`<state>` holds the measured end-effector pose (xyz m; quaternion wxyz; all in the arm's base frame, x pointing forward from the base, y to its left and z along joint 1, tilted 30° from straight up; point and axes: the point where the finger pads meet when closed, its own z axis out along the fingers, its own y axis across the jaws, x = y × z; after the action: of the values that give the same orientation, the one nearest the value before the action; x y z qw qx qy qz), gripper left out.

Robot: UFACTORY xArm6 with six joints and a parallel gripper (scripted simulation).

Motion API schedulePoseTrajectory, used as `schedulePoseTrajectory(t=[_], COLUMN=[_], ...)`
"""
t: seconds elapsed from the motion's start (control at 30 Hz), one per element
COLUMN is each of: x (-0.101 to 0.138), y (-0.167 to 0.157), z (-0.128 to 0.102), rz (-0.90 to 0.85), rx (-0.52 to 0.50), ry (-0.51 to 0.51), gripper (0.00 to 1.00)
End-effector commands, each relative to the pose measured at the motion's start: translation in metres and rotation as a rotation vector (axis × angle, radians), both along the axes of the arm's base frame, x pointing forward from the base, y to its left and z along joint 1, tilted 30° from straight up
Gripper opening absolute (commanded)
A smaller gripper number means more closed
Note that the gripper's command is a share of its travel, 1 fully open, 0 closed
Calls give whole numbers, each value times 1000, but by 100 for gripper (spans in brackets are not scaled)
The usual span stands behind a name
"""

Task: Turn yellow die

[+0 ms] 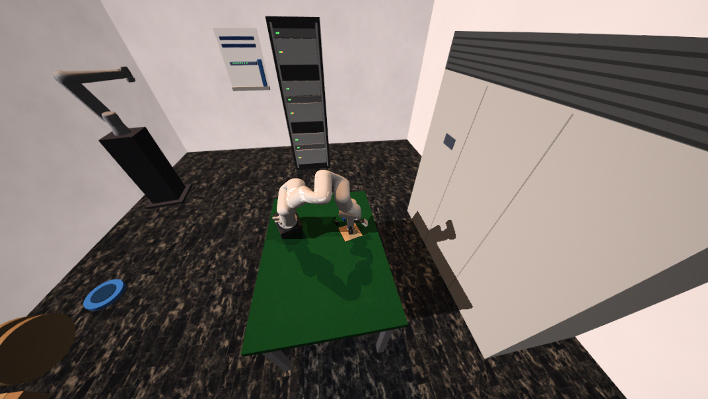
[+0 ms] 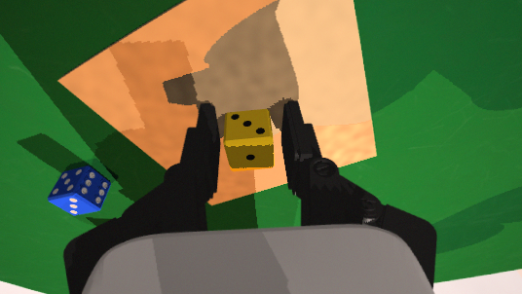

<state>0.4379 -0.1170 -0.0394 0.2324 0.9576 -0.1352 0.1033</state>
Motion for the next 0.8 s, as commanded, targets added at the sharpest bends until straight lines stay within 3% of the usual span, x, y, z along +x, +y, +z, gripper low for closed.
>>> schedulePoseTrajectory(t=[0.0,0.07,0.1,0.77], x=[1,1,1,1], y=[0,0,0,0], z=[1,1,1,1], rz=[1,1,1,1], rx=[0,0,0,0], ry=[-3,-3,-3,-3], gripper=[42,42,21,21])
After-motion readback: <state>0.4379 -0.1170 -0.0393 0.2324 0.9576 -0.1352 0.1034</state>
